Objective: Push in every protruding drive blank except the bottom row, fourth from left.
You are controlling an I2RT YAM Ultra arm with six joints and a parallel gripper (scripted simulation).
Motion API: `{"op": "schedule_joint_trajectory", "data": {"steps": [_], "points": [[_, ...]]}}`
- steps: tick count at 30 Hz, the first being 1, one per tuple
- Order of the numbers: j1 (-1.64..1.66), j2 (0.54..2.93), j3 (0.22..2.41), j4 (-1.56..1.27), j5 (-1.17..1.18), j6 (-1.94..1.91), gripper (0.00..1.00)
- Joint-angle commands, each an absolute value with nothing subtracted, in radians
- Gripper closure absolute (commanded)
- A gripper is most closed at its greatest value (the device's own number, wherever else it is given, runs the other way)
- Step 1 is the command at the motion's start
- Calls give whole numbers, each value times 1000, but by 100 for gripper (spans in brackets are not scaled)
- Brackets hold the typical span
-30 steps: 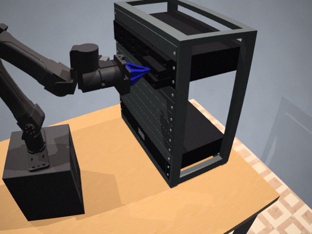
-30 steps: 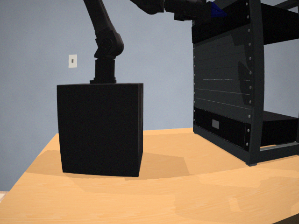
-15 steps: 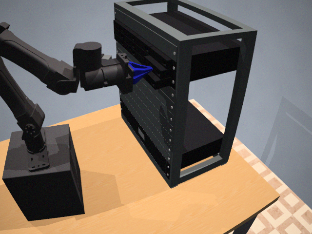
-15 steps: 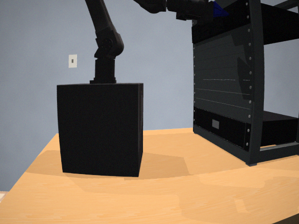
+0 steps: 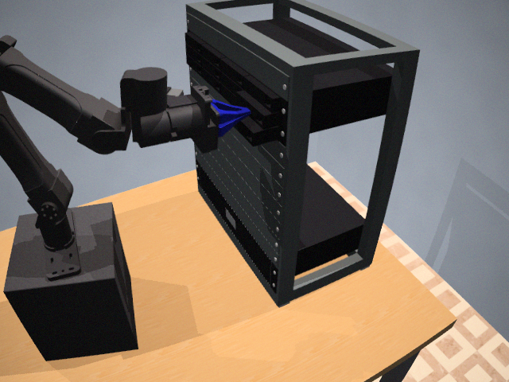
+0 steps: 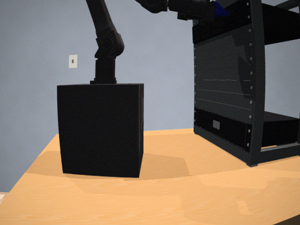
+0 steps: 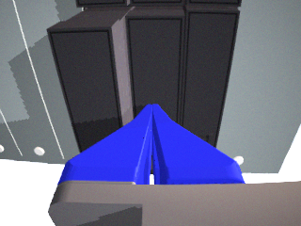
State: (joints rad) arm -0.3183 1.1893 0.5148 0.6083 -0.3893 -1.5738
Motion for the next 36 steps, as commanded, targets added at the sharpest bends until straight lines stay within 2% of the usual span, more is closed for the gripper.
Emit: {"op": "schedule_joint_trajectory", "data": {"steps": [1,36], "points": [[-307,1194,577,652,-376,-1561,100],[-301,1204,593,646,-370,-1561,100]]}}
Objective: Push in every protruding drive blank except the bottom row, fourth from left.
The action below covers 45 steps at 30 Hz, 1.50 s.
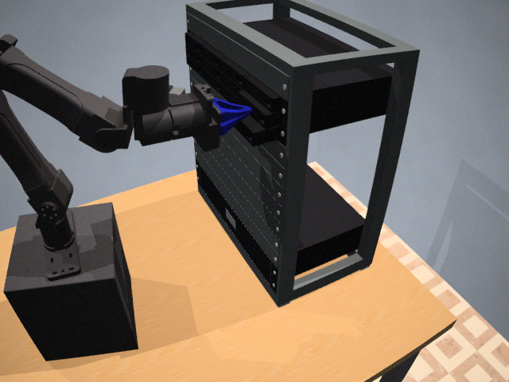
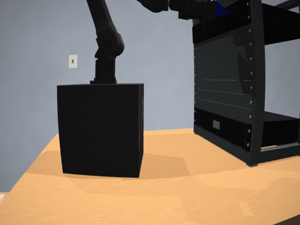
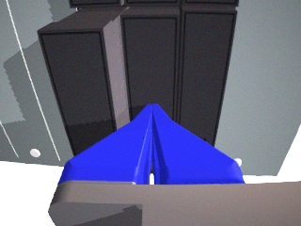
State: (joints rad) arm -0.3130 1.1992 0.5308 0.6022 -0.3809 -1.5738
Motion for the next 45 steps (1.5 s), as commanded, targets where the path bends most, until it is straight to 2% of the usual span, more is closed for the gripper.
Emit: {"op": "schedule_joint_trajectory", "data": {"steps": [1,45], "points": [[-301,1204,593,646,-370,-1561,100],[-287,1226,607,654,-355,-1561,100]]}}
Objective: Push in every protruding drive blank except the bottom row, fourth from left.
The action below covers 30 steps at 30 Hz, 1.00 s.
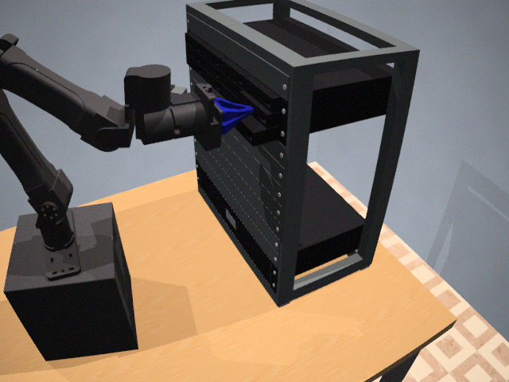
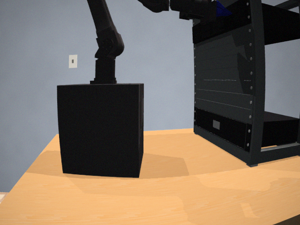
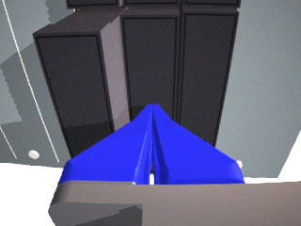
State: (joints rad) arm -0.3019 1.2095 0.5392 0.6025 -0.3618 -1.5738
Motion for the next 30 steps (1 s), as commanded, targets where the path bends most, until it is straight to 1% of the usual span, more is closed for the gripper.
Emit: {"op": "schedule_joint_trajectory", "data": {"steps": [1,30], "points": [[-287,1226,607,654,-355,-1561,100],[-280,1240,616,658,-348,-1562,100]]}}
